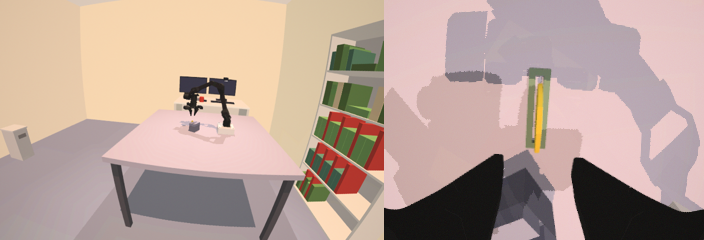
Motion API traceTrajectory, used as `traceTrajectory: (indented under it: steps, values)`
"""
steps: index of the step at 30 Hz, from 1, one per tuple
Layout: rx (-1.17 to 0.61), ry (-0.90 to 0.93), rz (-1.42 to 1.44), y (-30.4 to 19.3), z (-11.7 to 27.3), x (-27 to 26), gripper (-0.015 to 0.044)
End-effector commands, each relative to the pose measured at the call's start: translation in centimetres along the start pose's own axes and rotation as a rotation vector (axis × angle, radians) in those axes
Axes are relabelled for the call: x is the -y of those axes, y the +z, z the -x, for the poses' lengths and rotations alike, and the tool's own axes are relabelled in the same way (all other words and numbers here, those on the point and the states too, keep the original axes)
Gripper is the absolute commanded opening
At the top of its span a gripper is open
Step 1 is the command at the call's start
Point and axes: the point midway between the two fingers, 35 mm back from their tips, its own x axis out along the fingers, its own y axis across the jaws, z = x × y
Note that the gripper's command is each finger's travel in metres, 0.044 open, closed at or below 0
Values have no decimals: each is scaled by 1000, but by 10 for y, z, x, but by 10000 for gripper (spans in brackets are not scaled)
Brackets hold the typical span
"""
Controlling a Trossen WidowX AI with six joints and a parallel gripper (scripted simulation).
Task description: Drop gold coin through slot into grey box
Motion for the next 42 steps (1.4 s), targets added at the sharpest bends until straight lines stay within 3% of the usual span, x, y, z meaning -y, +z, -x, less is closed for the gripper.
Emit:
traceTrajectory:
  steps: [1,42]
  values:
    - [-10,-14,8,-2,-17,3,161]
    - [-11,-14,8,-2,-87,2,161]
